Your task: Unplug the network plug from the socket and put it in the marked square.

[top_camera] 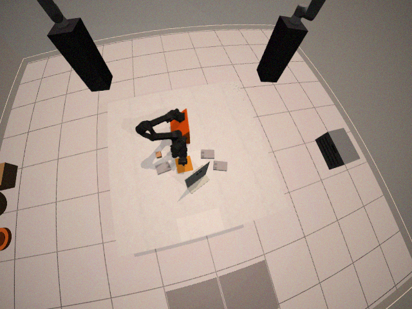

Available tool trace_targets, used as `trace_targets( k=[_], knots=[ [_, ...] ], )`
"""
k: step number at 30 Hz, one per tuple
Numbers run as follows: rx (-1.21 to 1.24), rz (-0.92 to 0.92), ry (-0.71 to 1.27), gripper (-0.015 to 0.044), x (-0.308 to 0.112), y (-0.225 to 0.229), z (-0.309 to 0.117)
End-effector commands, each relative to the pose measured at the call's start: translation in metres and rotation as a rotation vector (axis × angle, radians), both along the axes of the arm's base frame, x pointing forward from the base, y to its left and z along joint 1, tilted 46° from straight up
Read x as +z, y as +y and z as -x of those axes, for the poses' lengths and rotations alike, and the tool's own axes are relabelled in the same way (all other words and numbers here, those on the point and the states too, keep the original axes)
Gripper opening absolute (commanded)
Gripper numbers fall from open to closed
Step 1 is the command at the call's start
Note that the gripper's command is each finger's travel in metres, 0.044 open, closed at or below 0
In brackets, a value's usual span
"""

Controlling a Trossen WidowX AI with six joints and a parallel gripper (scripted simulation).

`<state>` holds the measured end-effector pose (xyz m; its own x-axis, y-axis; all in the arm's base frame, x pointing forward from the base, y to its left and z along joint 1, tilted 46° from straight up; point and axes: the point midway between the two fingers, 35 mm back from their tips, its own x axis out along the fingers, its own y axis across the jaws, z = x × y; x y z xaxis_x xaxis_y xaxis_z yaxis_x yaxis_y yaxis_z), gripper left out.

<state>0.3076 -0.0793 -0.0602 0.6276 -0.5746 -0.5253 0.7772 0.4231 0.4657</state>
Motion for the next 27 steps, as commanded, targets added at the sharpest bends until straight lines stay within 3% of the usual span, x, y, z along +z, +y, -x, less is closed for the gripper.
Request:
trace_targets(
  k=[1, 27],
  knots=[
    [-0.001, 0.000, 0.001, 0.0156, 0.000, 0.000, 0.000],
    [0.002, -0.002, 0.004, 0.0156, 0.013, 0.016, 0.014]
  ],
)
